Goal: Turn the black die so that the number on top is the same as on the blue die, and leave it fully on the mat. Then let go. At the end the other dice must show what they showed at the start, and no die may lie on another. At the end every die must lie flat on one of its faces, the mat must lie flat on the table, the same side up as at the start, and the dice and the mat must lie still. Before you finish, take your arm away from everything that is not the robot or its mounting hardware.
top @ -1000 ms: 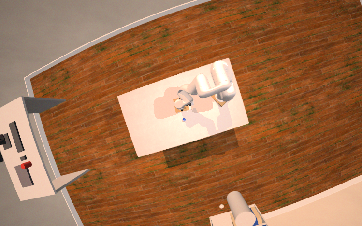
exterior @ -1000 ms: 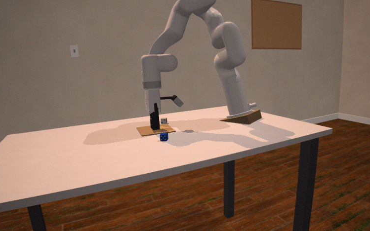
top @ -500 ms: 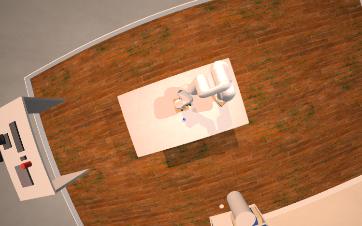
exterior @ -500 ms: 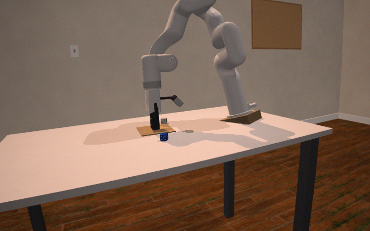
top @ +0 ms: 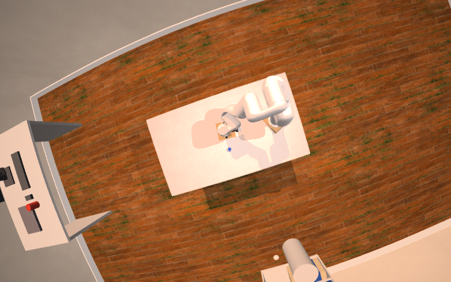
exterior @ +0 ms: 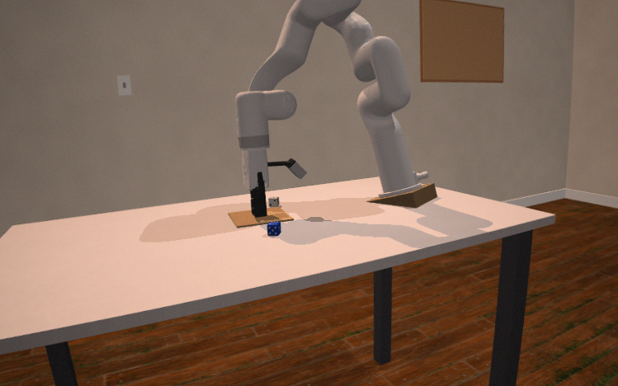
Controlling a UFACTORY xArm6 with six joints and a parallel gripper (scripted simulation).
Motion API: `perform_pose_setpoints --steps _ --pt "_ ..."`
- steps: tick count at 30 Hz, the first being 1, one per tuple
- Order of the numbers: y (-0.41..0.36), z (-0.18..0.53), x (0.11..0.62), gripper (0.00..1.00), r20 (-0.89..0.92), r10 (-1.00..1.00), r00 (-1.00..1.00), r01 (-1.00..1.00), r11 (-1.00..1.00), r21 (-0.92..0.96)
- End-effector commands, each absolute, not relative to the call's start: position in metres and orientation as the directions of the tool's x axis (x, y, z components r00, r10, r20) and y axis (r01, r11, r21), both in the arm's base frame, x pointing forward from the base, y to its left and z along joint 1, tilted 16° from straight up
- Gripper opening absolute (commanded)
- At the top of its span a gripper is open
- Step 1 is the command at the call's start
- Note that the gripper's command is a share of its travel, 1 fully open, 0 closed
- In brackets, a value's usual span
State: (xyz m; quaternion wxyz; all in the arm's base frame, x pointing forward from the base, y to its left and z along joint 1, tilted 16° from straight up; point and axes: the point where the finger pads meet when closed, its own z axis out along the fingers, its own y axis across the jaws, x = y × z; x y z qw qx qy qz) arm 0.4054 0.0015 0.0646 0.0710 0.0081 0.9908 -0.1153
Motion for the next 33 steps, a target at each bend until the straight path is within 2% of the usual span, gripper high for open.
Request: perform_pose_setpoints --steps 1,24,25,29,30,32,33 --pt "0.0019 0.0658 0.4067 0.21 -0.146 -0.001 -0.989 0.033 0.973 -0.227" --pt "0.0019 0.0658 0.4067 0.21 -0.146 -0.001 -0.989 0.033 0.973 -0.227" --pt "0.0019 0.0658 0.4067 0.25 -0.146 -0.001 -0.989 0.033 0.973 -0.227" --pt "0.0019 0.0658 0.4067 0.25 -0.146 -0.001 -0.989 0.033 0.973 -0.227" --pt "0.0019 0.0658 0.4067 0.29 -0.146 -0.001 -0.989 0.033 0.973 -0.227" --pt "0.0019 0.0658 0.4067 0.29 -0.146 -0.001 -0.989 0.033 0.973 -0.227" --pt "0.0019 0.0658 0.4067 0.33 -0.146 -0.001 -0.989 0.033 0.973 -0.227"
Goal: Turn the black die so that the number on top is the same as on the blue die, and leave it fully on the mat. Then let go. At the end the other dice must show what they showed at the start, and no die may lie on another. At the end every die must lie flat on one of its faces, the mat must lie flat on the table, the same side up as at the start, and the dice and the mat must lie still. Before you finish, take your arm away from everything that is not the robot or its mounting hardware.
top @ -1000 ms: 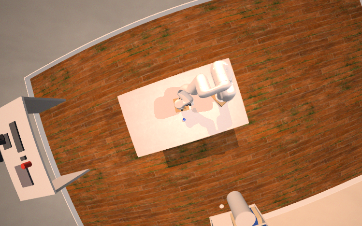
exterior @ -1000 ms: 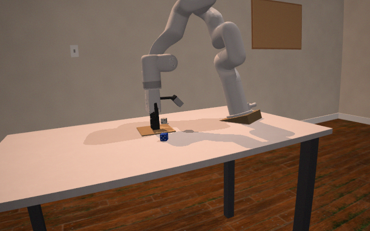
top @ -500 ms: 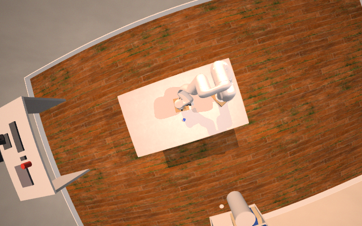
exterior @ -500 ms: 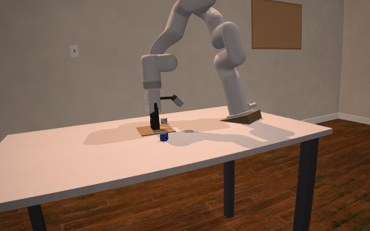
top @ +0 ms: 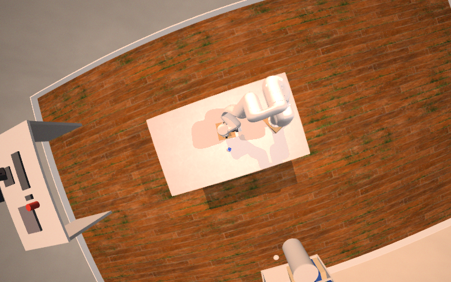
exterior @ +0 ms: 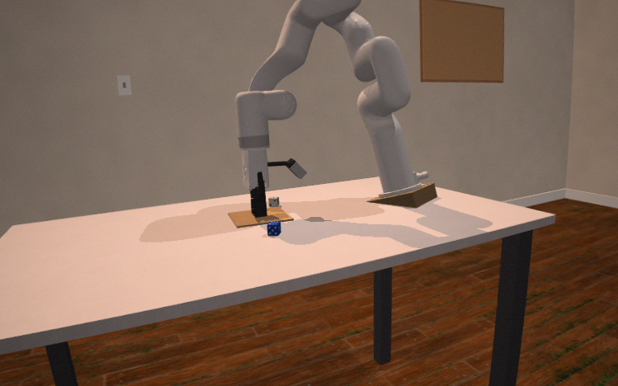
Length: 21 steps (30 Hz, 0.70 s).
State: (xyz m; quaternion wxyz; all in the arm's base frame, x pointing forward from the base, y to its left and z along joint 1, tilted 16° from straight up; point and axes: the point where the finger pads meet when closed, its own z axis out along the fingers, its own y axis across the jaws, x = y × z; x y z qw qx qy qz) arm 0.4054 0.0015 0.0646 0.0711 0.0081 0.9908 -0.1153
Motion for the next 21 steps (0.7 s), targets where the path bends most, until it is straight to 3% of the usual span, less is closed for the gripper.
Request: perform_pose_setpoints --steps 1,6,21 --pt "0.0019 0.0658 0.4067 0.33 -0.146 -0.001 -0.989 0.033 0.973 -0.227" --pt "0.0019 0.0658 0.4067 0.42 -0.146 -0.001 -0.989 0.033 0.973 -0.227" --pt "0.0026 0.0689 0.4062 0.42 -0.146 -0.001 -0.989 0.033 0.973 -0.227"
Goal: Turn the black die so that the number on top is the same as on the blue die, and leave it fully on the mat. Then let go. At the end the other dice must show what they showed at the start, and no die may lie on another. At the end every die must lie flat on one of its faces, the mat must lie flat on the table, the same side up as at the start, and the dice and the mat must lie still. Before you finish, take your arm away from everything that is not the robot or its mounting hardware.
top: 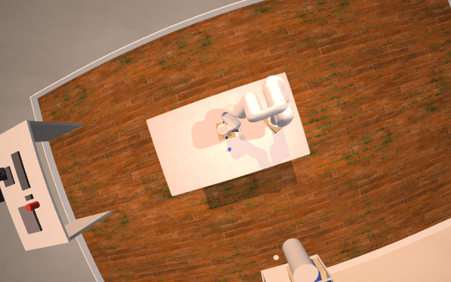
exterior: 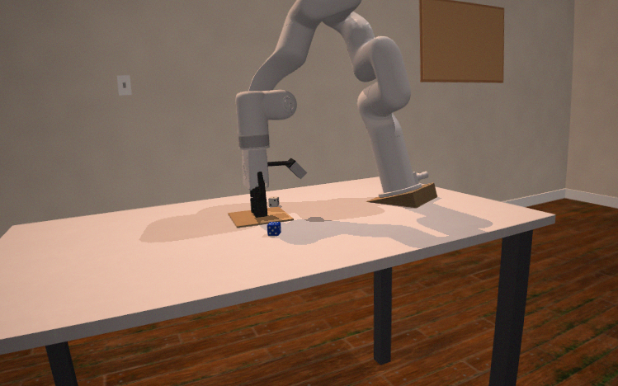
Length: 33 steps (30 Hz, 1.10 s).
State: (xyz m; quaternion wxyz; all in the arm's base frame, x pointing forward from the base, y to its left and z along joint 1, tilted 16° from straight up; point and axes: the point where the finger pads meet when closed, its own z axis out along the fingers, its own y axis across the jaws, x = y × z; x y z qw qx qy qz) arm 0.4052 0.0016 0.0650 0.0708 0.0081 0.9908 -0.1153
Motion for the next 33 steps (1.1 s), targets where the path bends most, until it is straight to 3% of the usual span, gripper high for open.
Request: perform_pose_setpoints --steps 1,29,30,33 --pt "0.003 0.071 0.406 0.42 -0.146 -0.001 -0.989 0.033 0.973 -0.227" --pt "0.022 0.152 0.394 0.42 -0.146 -0.001 -0.989 0.033 0.973 -0.227" --pt "0.022 0.152 0.394 1.0 -0.146 -0.001 -0.989 0.033 0.973 -0.227" --pt "0.022 0.152 0.394 1.0 -0.146 -0.001 -0.989 0.033 0.973 -0.227"
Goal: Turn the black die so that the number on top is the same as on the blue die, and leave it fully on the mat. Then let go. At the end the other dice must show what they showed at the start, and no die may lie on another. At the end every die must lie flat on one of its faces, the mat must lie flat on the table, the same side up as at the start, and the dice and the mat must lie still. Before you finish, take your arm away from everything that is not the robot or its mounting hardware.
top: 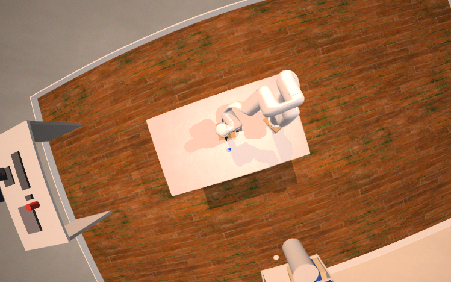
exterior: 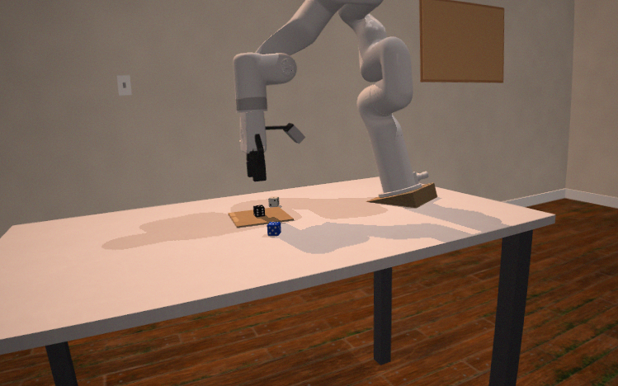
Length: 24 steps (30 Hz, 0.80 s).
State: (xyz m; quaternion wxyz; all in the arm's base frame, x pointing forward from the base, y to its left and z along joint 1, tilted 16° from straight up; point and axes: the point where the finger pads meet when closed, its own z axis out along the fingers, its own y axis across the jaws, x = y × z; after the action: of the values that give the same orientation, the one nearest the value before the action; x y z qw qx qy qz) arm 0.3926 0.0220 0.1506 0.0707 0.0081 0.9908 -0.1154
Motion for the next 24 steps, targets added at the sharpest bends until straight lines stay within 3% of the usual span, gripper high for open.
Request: perform_pose_setpoints --steps 1,18,24 --pt "0.0225 0.1525 0.3938 1.0 -0.146 -0.001 -0.989 0.033 0.973 -0.227" --pt "0.0225 0.1525 0.3938 1.0 -0.146 -0.003 -0.989 0.03 0.973 -0.227" --pt "0.0224 0.1517 0.3938 1.0 -0.116 -0.126 -0.985 -0.094 0.965 -0.244"
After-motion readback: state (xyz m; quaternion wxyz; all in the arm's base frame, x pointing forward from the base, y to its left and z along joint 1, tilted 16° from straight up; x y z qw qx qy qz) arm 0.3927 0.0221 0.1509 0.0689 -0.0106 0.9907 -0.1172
